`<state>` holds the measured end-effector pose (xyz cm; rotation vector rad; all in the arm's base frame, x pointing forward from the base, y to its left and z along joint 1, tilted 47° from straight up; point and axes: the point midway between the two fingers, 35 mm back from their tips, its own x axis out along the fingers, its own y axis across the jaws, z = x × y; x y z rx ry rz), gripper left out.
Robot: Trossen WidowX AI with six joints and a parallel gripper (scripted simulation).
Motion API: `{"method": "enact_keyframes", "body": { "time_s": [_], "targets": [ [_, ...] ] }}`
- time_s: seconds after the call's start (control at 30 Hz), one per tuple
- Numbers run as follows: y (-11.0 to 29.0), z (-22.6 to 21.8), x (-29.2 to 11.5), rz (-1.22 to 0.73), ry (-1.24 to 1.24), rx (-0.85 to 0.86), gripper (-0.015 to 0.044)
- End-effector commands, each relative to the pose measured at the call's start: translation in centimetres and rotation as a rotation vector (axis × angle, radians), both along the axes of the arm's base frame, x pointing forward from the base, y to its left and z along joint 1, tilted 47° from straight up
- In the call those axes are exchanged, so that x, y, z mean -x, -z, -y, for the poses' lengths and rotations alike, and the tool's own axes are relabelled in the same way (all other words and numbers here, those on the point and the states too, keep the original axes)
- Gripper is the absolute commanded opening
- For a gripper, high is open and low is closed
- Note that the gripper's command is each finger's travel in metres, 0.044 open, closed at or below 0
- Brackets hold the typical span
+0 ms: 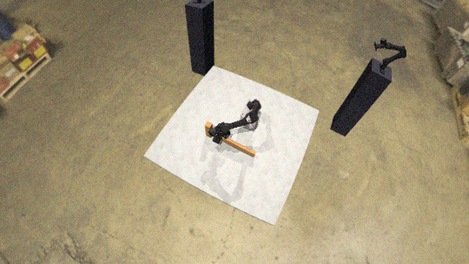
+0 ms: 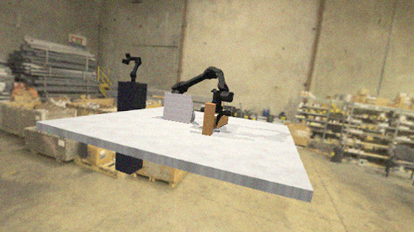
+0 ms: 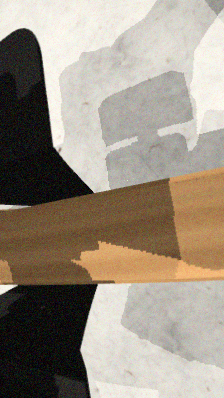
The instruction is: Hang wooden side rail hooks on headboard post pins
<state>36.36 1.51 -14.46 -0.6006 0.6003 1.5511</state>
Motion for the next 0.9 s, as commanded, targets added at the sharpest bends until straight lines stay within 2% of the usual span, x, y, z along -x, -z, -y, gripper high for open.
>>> {"method": "enact_keyframes", "body": {
  "time_s": [0.0,0.87],
  "targets": [
    [0.05,0.40,-0.07,0.002,0.007,0.002,0.0000],
    [0.24,0.60,-0.06,0.002,0.007,0.002,0.0000]
  ]
}}
